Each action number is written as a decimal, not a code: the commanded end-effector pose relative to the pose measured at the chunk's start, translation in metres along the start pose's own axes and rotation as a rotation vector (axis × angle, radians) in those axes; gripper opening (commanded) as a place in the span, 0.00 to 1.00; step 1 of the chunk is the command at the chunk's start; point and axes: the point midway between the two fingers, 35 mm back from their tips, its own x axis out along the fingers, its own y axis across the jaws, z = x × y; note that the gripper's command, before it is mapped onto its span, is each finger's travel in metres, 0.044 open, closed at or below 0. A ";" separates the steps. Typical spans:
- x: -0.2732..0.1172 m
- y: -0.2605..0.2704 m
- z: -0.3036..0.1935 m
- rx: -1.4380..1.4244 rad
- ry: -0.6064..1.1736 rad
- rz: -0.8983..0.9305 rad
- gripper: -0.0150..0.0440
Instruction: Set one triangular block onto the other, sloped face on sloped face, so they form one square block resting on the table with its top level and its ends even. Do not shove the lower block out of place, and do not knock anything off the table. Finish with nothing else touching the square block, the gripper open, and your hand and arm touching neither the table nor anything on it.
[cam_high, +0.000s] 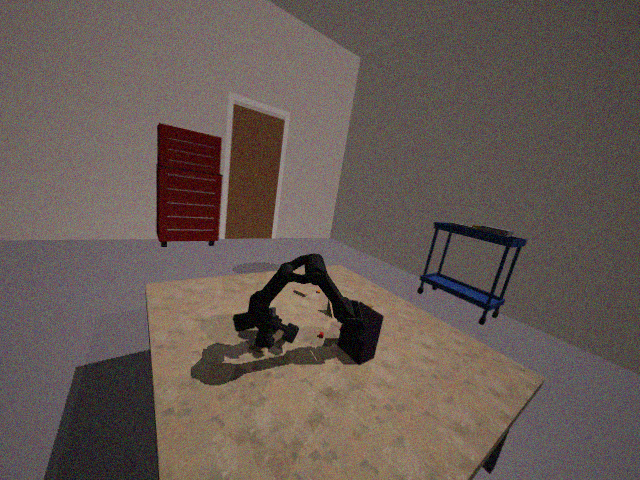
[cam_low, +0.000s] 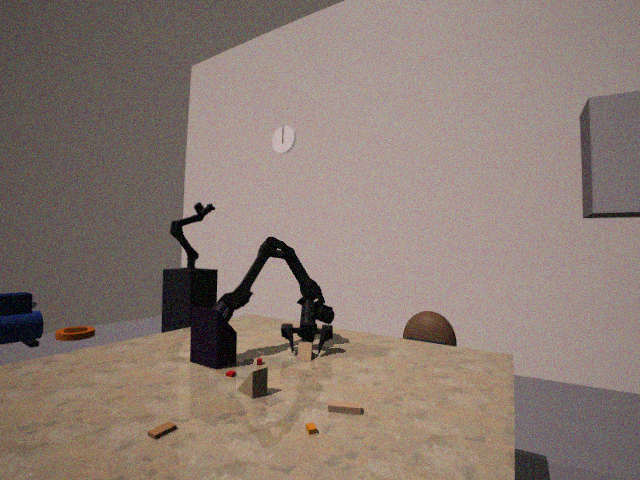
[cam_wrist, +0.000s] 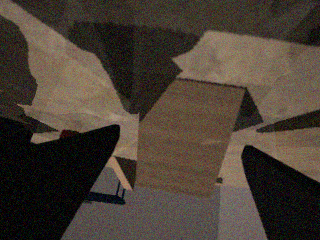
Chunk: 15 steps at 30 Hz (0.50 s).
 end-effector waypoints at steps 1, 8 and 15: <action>0.001 0.001 0.000 -0.004 -0.003 0.004 1.00; 0.001 0.001 0.000 -0.004 -0.003 0.004 1.00; 0.000 0.000 0.000 0.000 0.000 0.000 0.73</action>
